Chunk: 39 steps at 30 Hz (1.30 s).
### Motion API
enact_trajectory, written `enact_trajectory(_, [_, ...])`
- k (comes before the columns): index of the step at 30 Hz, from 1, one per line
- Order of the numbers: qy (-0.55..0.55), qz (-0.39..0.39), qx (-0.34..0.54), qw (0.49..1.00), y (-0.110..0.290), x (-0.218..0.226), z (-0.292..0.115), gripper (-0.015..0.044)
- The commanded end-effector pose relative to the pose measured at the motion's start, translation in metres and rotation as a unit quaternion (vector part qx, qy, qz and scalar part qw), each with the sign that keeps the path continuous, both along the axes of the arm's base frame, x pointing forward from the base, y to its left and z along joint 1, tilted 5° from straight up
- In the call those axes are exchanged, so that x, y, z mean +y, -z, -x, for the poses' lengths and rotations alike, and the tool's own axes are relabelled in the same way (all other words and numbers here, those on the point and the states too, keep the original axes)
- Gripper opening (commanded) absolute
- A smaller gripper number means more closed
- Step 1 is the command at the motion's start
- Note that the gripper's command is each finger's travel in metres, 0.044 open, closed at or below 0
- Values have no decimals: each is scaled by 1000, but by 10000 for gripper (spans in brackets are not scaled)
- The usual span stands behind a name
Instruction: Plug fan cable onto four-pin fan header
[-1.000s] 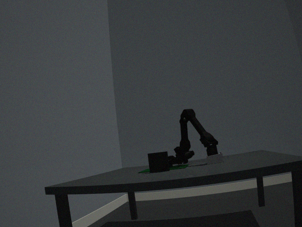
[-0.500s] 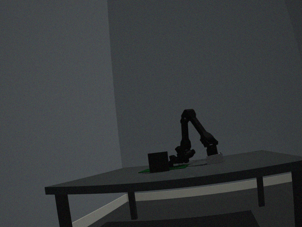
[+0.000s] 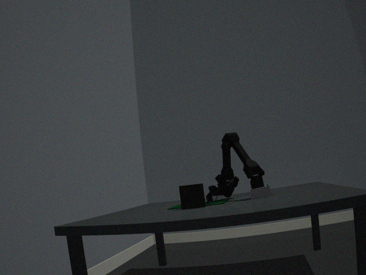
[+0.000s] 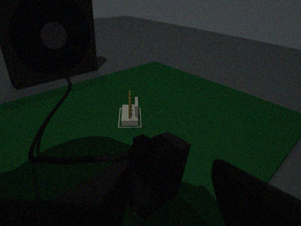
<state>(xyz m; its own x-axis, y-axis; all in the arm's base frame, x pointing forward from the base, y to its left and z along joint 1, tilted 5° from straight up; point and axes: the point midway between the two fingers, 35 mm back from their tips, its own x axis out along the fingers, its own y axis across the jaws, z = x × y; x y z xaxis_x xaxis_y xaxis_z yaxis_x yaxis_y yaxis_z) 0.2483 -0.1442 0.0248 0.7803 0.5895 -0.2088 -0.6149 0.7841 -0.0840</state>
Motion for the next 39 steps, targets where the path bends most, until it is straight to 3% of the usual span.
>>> enact_trajectory(1, [-1,1,3,1000,-2,-4,5,205])
enact_trajectory(24, [-11,-16,-13,1000,-44,-25,42,205])
enact_trajectory(39, [-129,11,115,985,-39,9,42,205])
